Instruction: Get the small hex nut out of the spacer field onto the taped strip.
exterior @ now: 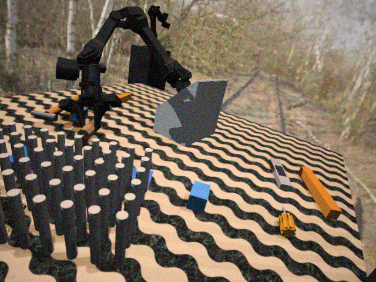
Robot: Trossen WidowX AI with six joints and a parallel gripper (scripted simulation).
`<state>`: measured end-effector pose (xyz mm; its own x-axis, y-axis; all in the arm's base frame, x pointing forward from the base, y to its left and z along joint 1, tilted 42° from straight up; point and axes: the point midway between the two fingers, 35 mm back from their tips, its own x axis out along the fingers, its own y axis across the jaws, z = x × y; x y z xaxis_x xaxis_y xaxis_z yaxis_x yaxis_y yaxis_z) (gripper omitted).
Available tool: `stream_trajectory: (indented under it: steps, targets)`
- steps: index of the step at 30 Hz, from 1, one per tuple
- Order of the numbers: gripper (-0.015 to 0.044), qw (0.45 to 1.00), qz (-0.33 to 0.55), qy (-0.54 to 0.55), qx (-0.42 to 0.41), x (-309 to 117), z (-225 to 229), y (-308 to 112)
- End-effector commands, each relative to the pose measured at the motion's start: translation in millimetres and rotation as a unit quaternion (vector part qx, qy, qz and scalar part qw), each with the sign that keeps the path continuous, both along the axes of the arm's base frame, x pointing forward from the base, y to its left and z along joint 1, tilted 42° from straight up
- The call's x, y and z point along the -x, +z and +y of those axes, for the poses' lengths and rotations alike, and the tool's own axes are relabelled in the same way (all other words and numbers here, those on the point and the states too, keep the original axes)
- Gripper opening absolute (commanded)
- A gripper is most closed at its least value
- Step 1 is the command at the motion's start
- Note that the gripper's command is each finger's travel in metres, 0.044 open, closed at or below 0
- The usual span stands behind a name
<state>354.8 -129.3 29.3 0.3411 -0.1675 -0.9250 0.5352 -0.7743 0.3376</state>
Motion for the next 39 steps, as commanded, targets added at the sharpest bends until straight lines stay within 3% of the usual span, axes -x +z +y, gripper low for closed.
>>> stream_trajectory:
  steps: [1,39]
  targets:
    - [0.0,1.0,-0.004,0.0,0.0,-6,2,0]
    - [0.0,1.0,-0.005,0.0,-0.001,-32,15,-10]
